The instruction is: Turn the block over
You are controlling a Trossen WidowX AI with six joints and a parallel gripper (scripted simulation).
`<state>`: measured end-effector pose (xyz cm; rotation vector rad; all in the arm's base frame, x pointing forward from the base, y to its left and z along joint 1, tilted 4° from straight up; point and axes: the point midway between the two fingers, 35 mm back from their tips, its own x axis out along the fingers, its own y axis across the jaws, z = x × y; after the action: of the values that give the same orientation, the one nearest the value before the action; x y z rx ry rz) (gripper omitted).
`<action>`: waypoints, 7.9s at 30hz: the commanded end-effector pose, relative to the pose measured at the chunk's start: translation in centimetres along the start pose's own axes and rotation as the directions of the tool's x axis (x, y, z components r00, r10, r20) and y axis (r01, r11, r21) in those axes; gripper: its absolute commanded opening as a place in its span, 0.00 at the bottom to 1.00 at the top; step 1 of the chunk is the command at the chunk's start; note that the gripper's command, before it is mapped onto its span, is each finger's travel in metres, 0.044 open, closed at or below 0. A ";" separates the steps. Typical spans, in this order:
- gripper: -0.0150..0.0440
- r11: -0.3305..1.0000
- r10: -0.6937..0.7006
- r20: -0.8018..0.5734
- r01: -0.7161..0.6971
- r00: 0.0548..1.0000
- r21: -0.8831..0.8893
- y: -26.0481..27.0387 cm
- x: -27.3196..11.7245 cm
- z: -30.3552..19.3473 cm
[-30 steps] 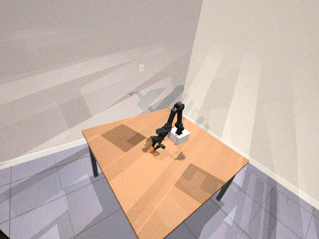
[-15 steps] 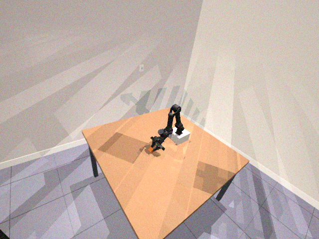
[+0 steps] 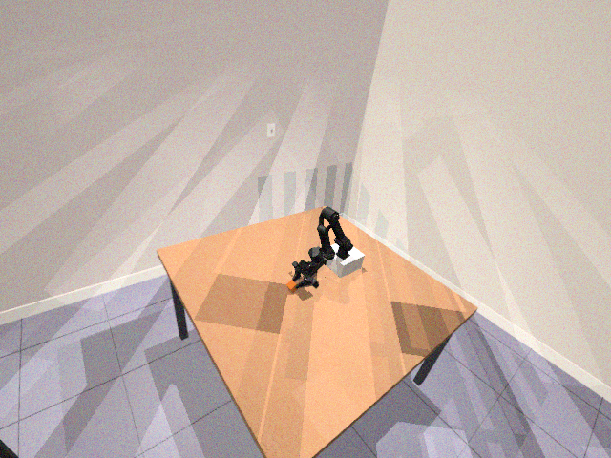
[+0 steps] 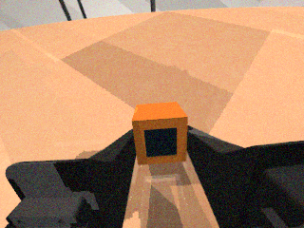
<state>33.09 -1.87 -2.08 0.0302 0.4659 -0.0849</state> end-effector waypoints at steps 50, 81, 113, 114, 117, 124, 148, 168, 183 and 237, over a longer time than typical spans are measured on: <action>1.00 1.000 -0.006 0.045 0.007 0.999 -0.003 -0.1 -0.7 0.2; 1.00 1.000 -0.007 -0.297 0.006 0.955 -0.004 0.0 -2.0 3.3; 1.00 1.000 -0.008 -0.645 0.006 0.764 -0.005 0.0 -4.0 6.7; 1.00 1.000 -0.008 -0.673 0.006 0.740 -0.005 0.0 -3.9 6.9; 1.00 1.000 -0.008 -0.750 0.006 0.662 -0.005 0.1 -3.6 7.7; 1.00 1.000 -0.006 -0.848 0.006 0.530 -0.003 0.1 -3.7 8.9; 1.00 1.000 -0.006 -0.848 0.006 0.530 -0.003 0.1 -1.0 4.6; 1.00 1.000 -0.006 -0.848 0.006 0.530 -0.003 0.0 0.7 1.9; 0.51 1.000 -0.006 -0.848 0.006 0.530 -0.003 0.0 0.7 1.9; 0.25 1.000 -0.007 -0.495 0.006 0.869 -0.003 0.1 -0.8 3.4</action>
<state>34.19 -1.85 1.16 0.0493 1.0375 -0.0736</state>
